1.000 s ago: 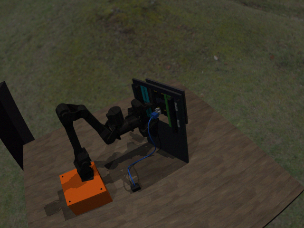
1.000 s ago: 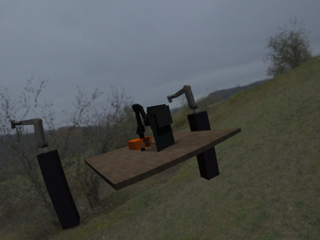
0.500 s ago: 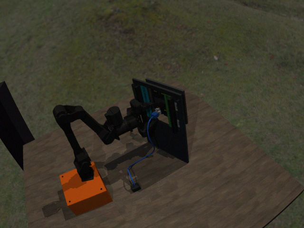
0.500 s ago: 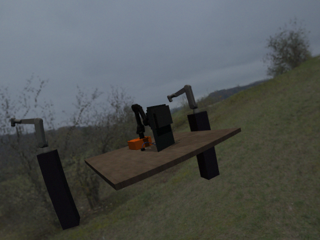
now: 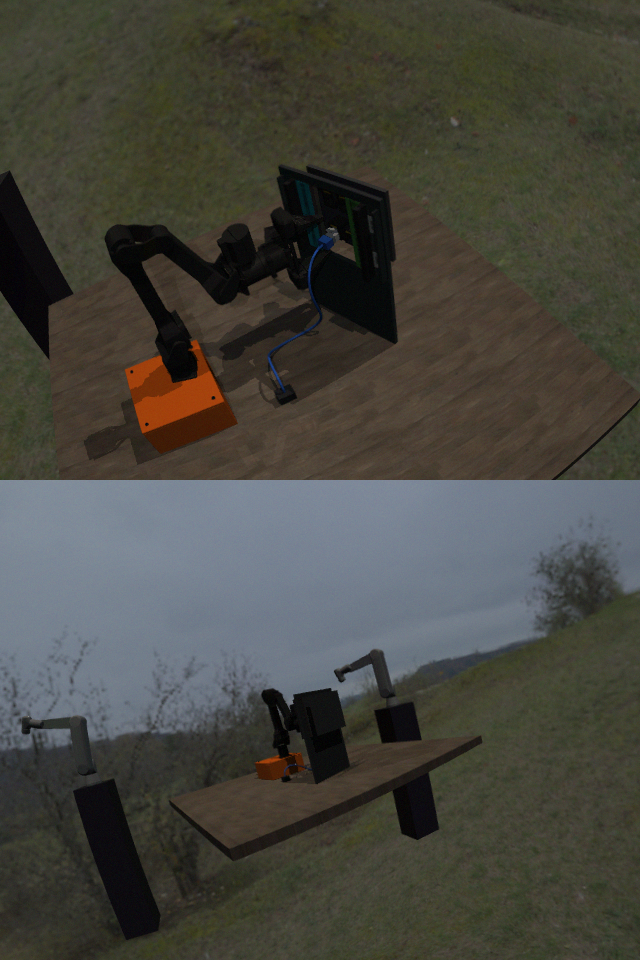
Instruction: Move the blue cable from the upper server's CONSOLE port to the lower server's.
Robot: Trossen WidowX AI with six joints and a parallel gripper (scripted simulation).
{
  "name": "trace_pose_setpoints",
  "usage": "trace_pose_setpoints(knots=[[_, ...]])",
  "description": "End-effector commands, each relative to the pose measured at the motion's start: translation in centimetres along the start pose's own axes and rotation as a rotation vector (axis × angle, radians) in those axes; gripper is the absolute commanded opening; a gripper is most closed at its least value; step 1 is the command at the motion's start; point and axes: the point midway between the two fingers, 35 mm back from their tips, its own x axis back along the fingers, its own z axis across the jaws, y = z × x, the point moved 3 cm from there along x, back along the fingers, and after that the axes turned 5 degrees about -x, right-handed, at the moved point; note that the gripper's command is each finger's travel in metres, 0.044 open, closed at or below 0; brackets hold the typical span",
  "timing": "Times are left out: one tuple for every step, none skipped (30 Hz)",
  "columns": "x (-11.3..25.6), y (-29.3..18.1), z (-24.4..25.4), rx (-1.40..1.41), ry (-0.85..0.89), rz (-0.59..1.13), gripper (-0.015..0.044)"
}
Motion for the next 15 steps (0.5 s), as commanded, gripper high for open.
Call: trace_pose_setpoints(knots=[[0.33,-0.11,-0.01,0.000,0.006,-0.002,0.0440],[0.36,-0.13,-0.04,0.000,0.006,-0.002,0.0440],[0.40,-0.15,-0.09,0.000,0.006,-0.002,0.0440],[0.44,-0.17,-0.14,0.000,0.006,-0.002,0.0440],[0.48,-0.19,-0.19,0.000,0.006,-0.002,0.0440],[0.52,-0.21,-0.24,0.000,0.006,-0.002,0.0440],[0.55,-0.23,-0.29,0.000,0.006,-0.002,0.0440],[0.59,-0.25,-0.34,0.000,0.006,-0.002,0.0440],[0.63,-0.27,-0.39,0.000,0.006,-0.002,0.0440],[0.66,-0.28,-0.44,0.000,0.006,-0.002,0.0440],[0.70,-0.30,-0.49,0.000,0.006,-0.002,0.0440],[0.74,-0.31,-0.53,0.000,0.006,-0.002,0.0440],[0.78,-0.33,-0.58,0.000,0.006,-0.002,0.0440],[0.81,-0.35,-0.63,0.000,0.007,-0.002,0.0440],[0.85,-0.37,-0.67,0.000,0.007,-0.002,0.0440]])
